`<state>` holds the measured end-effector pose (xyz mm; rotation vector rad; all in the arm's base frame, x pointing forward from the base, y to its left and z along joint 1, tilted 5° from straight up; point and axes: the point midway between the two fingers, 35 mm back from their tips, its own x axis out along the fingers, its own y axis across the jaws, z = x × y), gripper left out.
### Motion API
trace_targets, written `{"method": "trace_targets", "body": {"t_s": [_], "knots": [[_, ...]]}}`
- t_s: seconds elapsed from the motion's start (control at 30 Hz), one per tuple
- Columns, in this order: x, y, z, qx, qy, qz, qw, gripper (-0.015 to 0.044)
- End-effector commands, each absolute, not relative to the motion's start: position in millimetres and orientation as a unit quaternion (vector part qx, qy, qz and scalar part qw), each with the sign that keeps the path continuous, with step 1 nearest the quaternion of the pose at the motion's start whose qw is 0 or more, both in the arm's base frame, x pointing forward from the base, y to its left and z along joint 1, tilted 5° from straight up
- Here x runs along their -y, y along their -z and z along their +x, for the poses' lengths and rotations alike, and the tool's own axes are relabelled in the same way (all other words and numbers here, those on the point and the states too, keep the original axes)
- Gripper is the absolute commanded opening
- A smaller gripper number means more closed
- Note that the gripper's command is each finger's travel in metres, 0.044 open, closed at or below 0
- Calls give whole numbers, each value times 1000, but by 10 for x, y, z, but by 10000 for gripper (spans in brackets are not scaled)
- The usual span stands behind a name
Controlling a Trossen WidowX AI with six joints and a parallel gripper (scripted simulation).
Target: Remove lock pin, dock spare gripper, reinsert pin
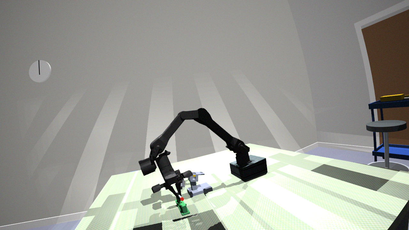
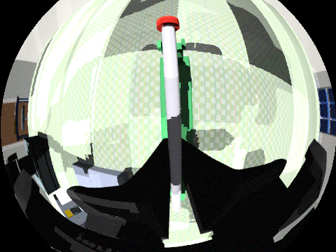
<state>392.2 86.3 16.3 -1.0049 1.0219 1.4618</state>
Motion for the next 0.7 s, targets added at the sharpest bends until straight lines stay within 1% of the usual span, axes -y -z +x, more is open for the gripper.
{"method": "trace_targets", "body": {"t_s": [0.0, 0.67], "knots": [[-850, -66, 3921, -429, -610, -418, 519, 0], [-849, -45, 3922, -427, -608, -417, 523, 0]]}}
